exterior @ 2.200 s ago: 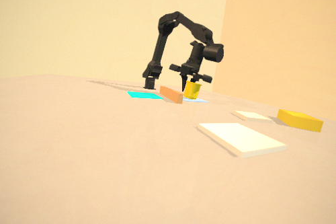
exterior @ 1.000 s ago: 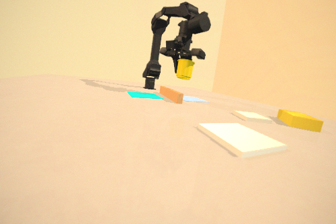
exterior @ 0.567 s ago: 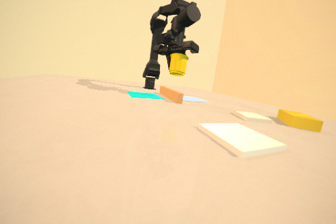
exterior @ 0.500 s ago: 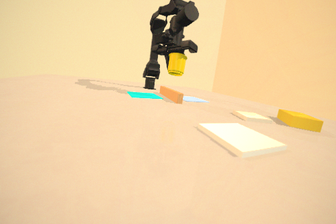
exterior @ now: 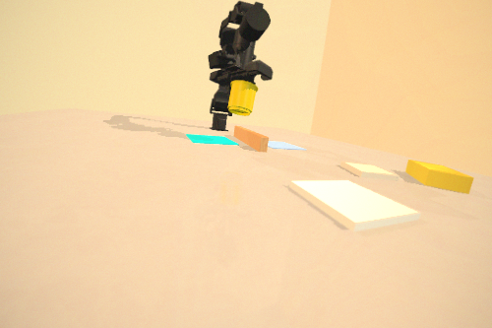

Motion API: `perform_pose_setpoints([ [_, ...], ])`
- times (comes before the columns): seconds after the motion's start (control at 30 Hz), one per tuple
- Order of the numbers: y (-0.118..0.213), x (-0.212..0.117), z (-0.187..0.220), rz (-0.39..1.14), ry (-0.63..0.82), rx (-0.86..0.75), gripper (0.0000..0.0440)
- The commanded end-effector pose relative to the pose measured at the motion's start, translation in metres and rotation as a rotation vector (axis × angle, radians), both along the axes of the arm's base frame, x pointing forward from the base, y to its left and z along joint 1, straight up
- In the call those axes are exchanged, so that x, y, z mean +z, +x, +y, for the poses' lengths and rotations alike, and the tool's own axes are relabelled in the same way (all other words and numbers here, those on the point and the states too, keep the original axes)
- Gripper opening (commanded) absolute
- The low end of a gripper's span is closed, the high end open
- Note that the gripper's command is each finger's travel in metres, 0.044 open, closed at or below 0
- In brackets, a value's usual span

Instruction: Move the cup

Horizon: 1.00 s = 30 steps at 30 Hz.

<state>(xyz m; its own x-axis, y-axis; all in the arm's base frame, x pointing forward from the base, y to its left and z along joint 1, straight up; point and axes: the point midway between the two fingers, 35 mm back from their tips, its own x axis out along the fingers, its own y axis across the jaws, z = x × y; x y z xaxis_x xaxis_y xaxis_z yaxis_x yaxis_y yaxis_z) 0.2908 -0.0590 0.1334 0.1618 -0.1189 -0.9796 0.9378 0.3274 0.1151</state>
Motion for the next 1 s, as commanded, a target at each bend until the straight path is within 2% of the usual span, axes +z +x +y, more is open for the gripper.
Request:
perform_pose_setpoints([
  [0.0, -0.004, -0.006, -0.009, -0.002, -0.009, -0.015, 0.0],
  [0.53, -0.023, -0.039, -0.031, -0.002, -0.016, -0.079, 0.0005],
  [0.97, -0.043, -0.064, -0.04, 0.015, -0.022, -0.12, 0.006],
])
